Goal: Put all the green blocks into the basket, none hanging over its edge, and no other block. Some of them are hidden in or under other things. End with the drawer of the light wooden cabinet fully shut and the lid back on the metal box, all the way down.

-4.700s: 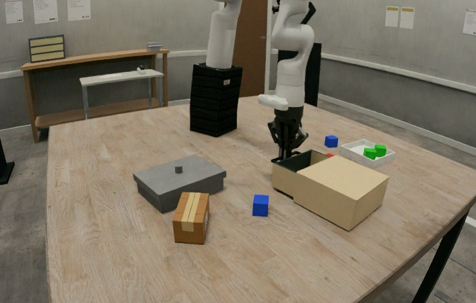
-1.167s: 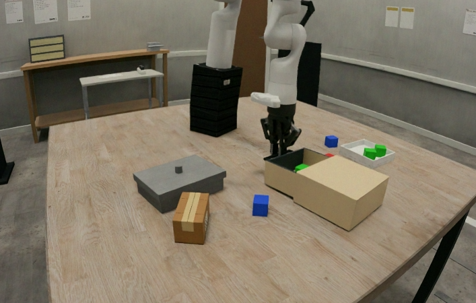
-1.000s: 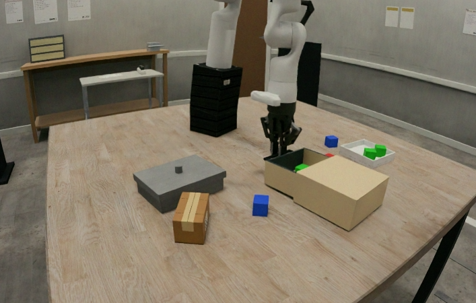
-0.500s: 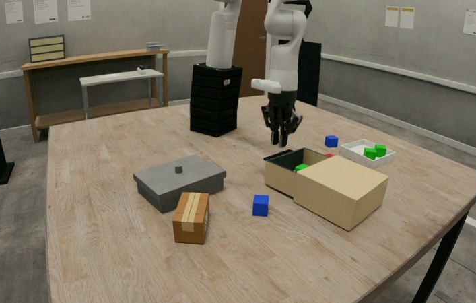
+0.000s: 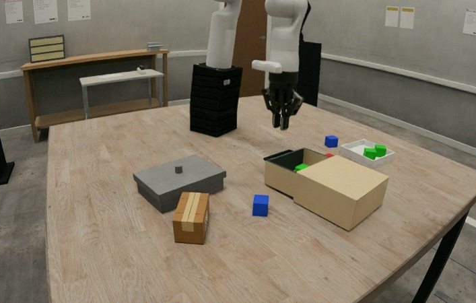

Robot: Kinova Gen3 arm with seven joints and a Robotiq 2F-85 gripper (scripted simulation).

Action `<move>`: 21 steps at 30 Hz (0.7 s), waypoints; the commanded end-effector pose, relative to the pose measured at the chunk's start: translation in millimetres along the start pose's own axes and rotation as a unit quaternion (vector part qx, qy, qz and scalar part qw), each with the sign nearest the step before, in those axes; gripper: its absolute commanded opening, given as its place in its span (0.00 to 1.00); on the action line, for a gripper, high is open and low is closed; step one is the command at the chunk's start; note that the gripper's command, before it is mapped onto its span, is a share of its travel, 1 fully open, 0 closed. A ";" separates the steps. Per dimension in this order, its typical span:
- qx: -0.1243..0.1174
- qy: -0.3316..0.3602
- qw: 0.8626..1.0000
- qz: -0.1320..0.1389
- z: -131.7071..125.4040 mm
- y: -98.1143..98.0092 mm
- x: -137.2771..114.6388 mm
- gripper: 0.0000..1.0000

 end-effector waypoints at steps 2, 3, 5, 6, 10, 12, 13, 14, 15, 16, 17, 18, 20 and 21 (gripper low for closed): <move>0.000 0.000 1.000 0.000 -0.4 -13.6 -0.2 0.30; 0.000 0.000 1.000 0.000 -0.5 -16.6 -0.2 0.30; 0.000 0.000 1.000 0.000 -0.4 -19.4 -0.2 0.30; 0.000 0.000 1.000 0.000 -0.4 -19.4 -0.2 0.30; 0.000 0.000 1.000 0.000 -0.4 -28.8 -0.2 0.30; 0.000 0.000 1.000 0.000 -0.4 -32.3 -0.2 0.30; 0.000 0.000 1.000 0.000 -0.4 -33.7 -0.2 0.30; 0.000 0.000 1.000 0.000 -0.4 -35.0 -0.2 0.30; 0.000 0.000 1.000 0.000 -0.4 -36.0 -0.2 0.30; 0.000 0.000 1.000 0.000 -0.4 -36.9 -0.2 0.30; 0.000 0.000 1.000 0.000 -0.4 -37.6 -0.2 0.30; 0.000 0.000 1.000 0.000 -0.4 -38.2 -0.2 0.30; 0.000 0.000 1.000 0.000 -0.4 -38.8 -0.2 0.30; 0.000 0.000 1.000 0.000 -0.4 -39.0 -0.2 0.30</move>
Point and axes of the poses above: the point where the finger pads meet when closed, its own y axis out along the fingers, its own z axis across the jaws, x = y × z, the point moved 10 cm from there along -y, back along the fingers, and after that the axes turned 8 degrees about -y, right-handed, at the moved point
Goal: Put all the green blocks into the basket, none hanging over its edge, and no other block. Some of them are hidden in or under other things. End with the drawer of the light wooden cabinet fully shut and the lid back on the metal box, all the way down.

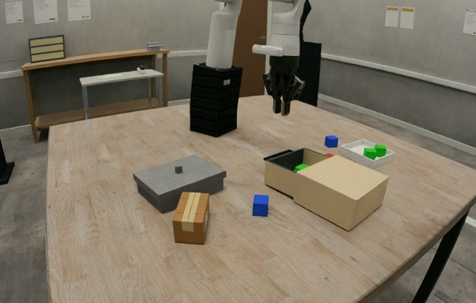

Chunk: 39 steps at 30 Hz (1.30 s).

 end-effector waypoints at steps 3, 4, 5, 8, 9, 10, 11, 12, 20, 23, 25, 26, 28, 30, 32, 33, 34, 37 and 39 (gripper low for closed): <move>-0.001 0.000 1.000 0.000 -0.4 -0.8 -0.1 0.30; -0.001 0.000 1.000 0.000 -0.3 -0.9 -0.1 0.30; -0.001 0.000 1.000 0.000 -0.3 -0.9 -0.1 0.30; -0.001 -0.002 1.000 0.000 -0.6 -0.8 -0.1 0.30; -0.001 -0.005 1.000 0.000 -0.8 -0.8 0.0 0.30; -0.001 -0.009 1.000 -0.001 -1.3 -0.7 0.2 0.30; -0.001 -0.014 1.000 -0.001 -1.9 -0.6 0.4 0.30; -0.001 -0.022 1.000 -0.002 -2.7 -0.5 0.7 0.30; -0.001 -0.111 0.994 -0.009 -12.2 0.7 3.6 0.30; -0.002 -0.183 0.983 -0.014 -19.7 1.5 5.5 0.30; -0.003 -0.238 0.971 -0.017 -25.5 2.0 6.5 0.30; -0.003 -0.267 0.963 -0.018 -28.6 2.2 7.0 0.30; -0.004 -0.327 0.945 -0.019 -35.1 2.5 7.6 0.30; -0.005 -0.388 0.921 -0.020 -41.8 2.6 7.8 0.30; -0.006 -0.447 0.894 -0.019 -48.6 2.6 7.6 0.30; -0.006 -0.475 0.880 -0.019 -52.0 2.5 7.3 0.30; -0.006 -0.503 0.864 -0.018 -55.4 2.3 6.9 0.30; -0.006 -0.529 0.849 -0.017 -58.7 2.2 6.4 0.30; -0.006 -0.576 0.817 -0.014 -65.0 1.8 5.2 0.30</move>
Point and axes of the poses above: the point where the finger pads meet when closed, its own y axis out along the fingers, its own z axis across the jaws, x = y × z, the point moved 10 cm from there along -y, back along the fingers, and after that the axes turned 8 degrees about -y, right-handed, at the moved point
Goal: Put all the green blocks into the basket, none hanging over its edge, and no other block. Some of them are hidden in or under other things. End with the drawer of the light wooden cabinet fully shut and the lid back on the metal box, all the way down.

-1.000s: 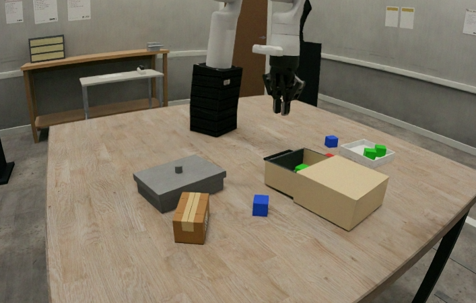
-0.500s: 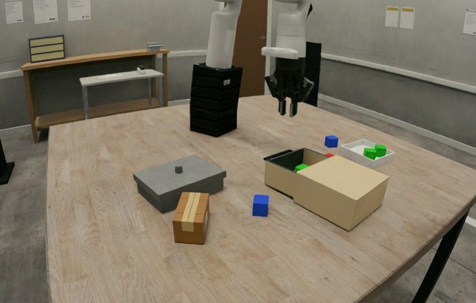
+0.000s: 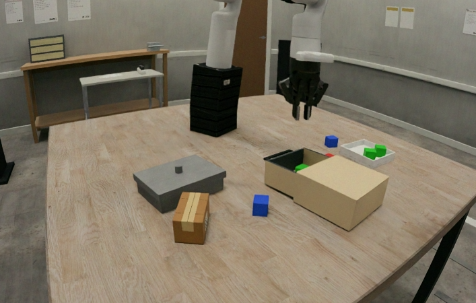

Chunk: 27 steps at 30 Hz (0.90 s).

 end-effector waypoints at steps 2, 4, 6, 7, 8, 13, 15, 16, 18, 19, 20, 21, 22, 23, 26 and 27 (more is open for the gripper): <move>0.000 -0.109 0.994 0.001 -2.2 -1.5 -12.8 0.30; 0.003 -0.153 0.988 0.002 -3.1 -2.1 -18.1 0.30; 0.006 -0.189 0.982 0.004 -3.8 -2.7 -22.6 0.30; 0.007 -0.204 0.979 0.005 -4.0 -3.0 -24.5 0.30; 0.008 -0.216 0.976 0.005 -4.2 -3.2 -26.1 0.30; 0.011 -0.248 0.969 0.007 -4.6 -3.9 -30.4 0.30; 0.011 -0.251 0.968 0.007 -4.7 -4.0 -30.9 0.30; 0.012 -0.254 0.967 0.007 -4.7 -4.0 -31.2 0.30; 0.012 -0.255 0.967 0.007 -4.7 -4.0 -31.4 0.30; 0.012 -0.255 0.967 0.007 -4.7 -4.0 -31.4 0.30; 0.012 -0.255 0.967 0.007 -4.7 -4.0 -31.4 0.30; 0.012 -0.255 0.967 0.007 -4.7 -4.0 -31.4 0.30; 0.012 -0.255 0.967 0.007 -4.7 -4.0 -31.4 0.68; 0.012 -0.255 0.967 0.007 -4.7 -4.0 -31.4 0.68; 0.012 -0.255 0.967 0.007 -4.7 -4.0 -31.4 0.68; 0.012 -0.255 0.967 0.007 -4.7 -4.0 -31.4 0.68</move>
Point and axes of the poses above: the point where the finger pads meet when closed, its own y axis out along the fingers, its own z axis across the jaws, x = y × z, the point moved 10 cm from there along -y, back along the fingers, and after that the axes turned 8 degrees about -y, right-handed, at the moved point
